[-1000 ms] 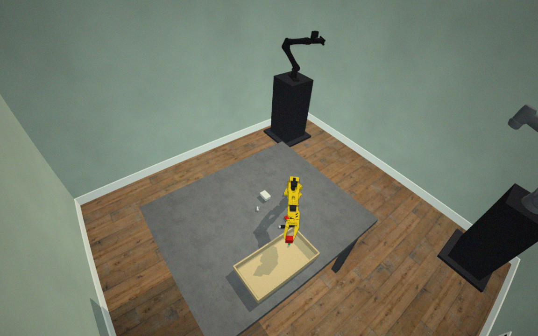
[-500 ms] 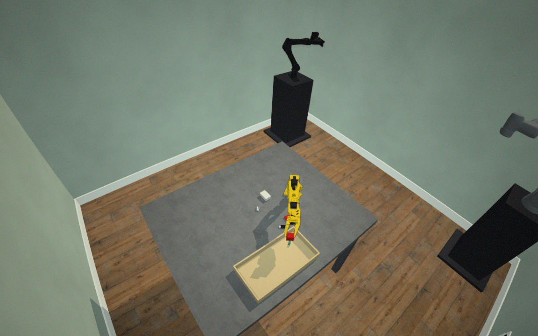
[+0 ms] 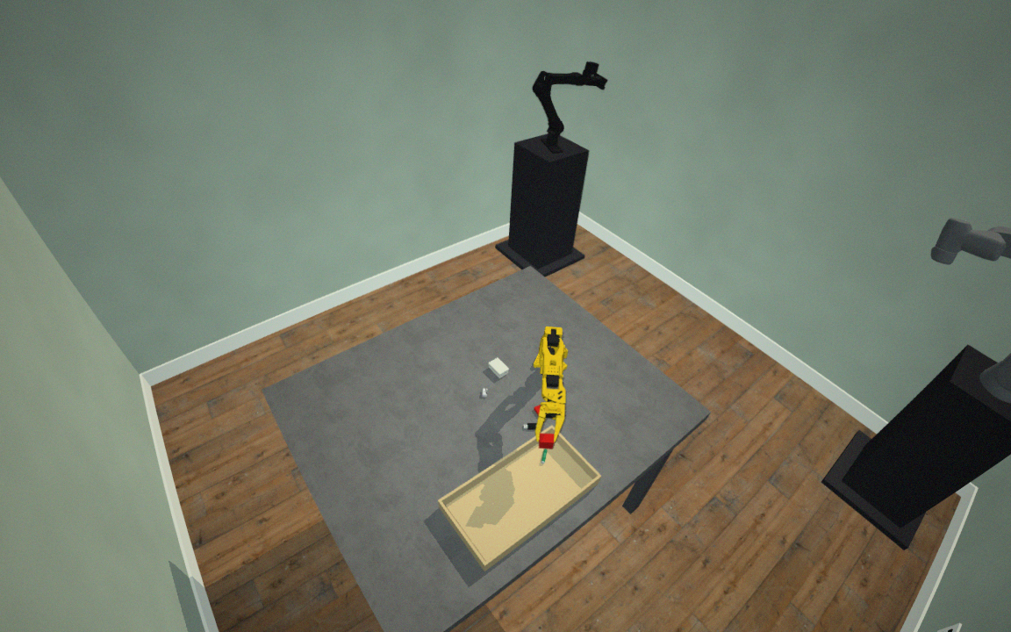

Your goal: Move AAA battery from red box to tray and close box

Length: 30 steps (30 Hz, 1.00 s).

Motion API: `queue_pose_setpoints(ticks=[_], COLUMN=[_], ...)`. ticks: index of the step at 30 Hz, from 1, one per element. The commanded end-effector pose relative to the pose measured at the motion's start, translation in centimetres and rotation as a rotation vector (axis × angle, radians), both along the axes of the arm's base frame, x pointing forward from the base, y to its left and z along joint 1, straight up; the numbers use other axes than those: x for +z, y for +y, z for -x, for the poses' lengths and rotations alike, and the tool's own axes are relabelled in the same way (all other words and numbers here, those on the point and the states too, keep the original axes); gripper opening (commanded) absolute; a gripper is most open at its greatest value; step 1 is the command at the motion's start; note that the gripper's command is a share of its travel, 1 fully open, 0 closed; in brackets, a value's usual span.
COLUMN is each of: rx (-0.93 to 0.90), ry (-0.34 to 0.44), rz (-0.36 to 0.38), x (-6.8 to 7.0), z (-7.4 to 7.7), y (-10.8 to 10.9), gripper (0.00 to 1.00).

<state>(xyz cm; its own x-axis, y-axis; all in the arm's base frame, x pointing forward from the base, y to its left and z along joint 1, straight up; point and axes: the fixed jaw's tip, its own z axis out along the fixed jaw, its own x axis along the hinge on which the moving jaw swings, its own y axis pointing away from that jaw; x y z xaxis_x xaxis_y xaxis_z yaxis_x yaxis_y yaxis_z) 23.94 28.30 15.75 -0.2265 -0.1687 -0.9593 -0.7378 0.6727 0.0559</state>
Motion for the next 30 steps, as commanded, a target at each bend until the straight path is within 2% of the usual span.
queue_pose_setpoints(ticks=[1, 30], rx=[0.005, 0.007], ry=[-0.063, -0.06], rz=[-0.086, -0.089], x=[3.81, 4.75], z=[0.35, 0.72], y=[-0.02, -0.29], gripper=[0.21, 0.21])
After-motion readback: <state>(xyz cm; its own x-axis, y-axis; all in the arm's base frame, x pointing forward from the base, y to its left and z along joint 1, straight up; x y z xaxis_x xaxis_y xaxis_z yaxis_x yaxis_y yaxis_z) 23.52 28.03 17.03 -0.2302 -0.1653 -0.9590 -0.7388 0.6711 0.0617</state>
